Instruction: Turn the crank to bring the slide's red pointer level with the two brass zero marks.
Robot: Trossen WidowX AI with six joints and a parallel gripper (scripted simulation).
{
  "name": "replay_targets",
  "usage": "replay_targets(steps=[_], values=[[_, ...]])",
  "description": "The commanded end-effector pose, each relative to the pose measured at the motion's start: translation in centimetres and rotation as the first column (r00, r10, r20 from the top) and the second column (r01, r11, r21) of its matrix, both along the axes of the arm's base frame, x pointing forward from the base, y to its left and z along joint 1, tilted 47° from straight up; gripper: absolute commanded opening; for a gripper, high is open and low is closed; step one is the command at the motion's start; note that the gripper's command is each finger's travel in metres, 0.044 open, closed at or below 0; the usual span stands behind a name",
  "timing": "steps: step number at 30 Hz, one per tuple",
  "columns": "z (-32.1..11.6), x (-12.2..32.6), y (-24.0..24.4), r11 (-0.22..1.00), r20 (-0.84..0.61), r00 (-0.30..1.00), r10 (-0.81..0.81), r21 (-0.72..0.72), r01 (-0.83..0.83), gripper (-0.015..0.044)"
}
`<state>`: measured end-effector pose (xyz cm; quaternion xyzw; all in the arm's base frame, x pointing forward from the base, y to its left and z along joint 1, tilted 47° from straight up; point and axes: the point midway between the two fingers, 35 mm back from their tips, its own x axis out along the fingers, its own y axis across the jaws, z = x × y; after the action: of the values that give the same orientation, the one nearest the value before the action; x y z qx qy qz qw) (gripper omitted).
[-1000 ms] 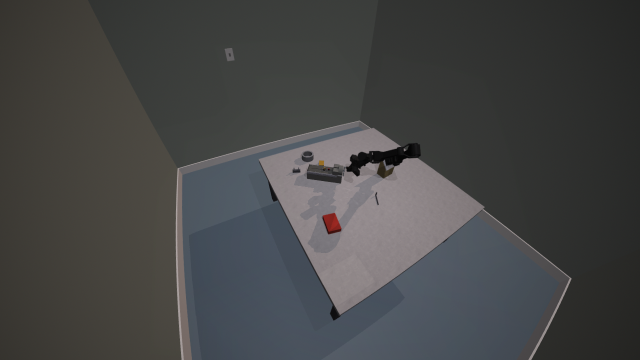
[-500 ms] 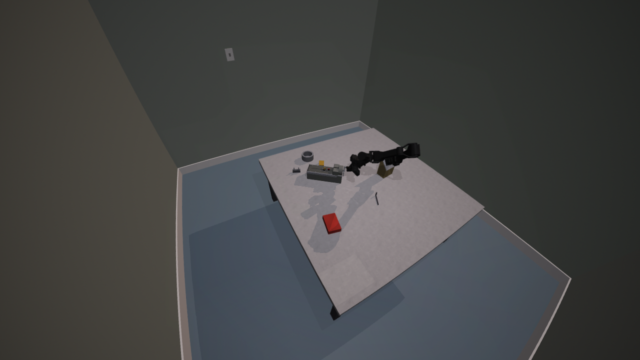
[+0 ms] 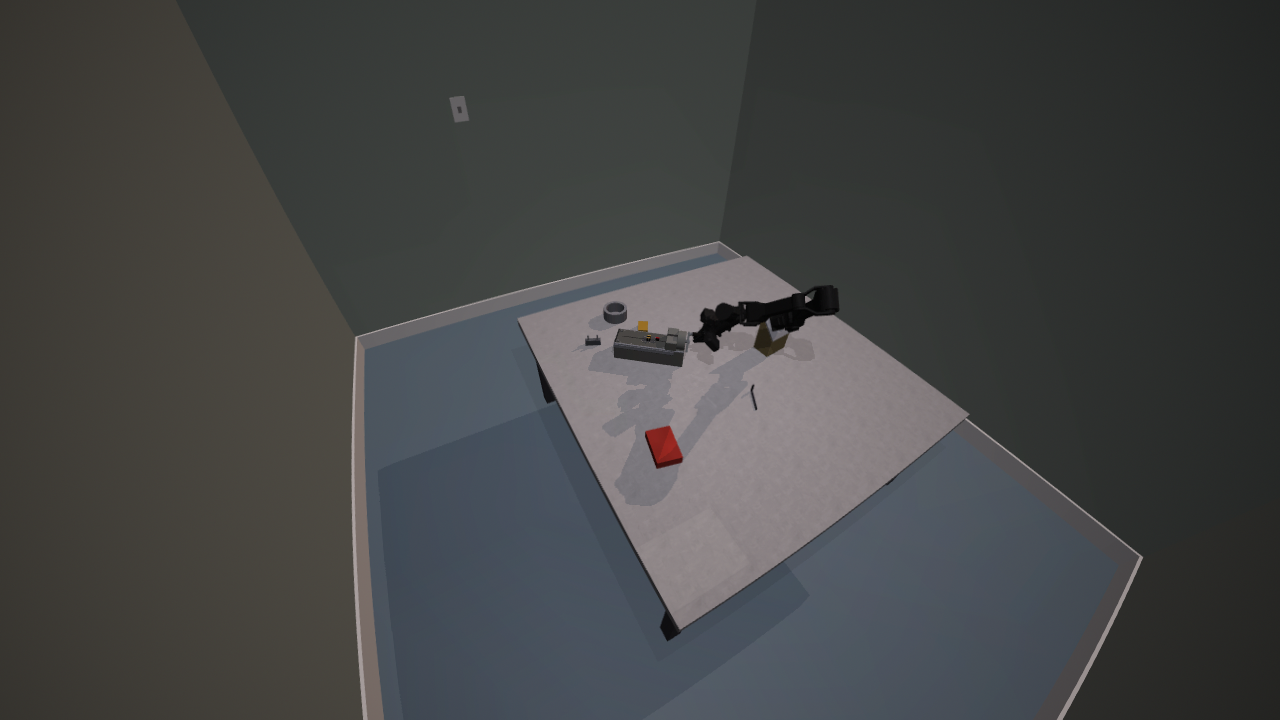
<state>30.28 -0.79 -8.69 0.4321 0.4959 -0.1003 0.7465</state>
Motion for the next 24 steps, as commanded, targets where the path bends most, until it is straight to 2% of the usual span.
replay_targets(steps=[1, 24], values=[[-0.7, -0.5, -0.2, 1.0, -0.021, 1.0, -0.006, -0.01, 0.006, 0.0], [-2.2, -1.2, 0.3, 1.0, -0.022, 1.0, -0.006, -0.01, 0.006, 0.0]])
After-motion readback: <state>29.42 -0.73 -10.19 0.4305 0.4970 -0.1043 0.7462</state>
